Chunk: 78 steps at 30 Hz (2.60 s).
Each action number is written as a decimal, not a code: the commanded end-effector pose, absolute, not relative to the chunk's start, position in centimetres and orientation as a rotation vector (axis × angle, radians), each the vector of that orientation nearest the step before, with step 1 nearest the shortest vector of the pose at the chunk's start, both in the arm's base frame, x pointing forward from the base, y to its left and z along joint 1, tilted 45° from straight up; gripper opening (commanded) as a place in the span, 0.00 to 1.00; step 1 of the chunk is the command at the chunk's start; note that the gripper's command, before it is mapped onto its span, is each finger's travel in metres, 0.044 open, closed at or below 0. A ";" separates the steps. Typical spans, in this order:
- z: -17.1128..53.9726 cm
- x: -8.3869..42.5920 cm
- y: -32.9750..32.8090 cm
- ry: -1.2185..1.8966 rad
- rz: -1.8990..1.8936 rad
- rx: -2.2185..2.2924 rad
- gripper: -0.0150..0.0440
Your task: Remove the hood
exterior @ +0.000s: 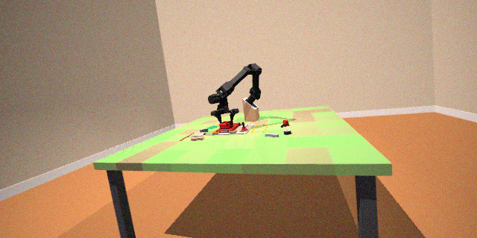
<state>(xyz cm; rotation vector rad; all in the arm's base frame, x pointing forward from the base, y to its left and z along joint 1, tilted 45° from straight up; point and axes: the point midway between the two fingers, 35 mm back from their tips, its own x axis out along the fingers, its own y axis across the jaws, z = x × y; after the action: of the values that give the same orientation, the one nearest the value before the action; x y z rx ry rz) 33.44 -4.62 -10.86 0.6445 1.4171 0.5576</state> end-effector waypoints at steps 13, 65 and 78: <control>-10.1 33.4 -5.6 1.415 0.556 0.637 0.25; -0.1 34.1 -2.5 1.424 0.539 0.634 0.25; 3.0 33.8 0.5 1.422 0.539 0.633 0.25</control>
<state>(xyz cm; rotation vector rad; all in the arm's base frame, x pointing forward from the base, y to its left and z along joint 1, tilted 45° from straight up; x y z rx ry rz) 34.16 -0.34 2.37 0.6215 1.4163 0.5376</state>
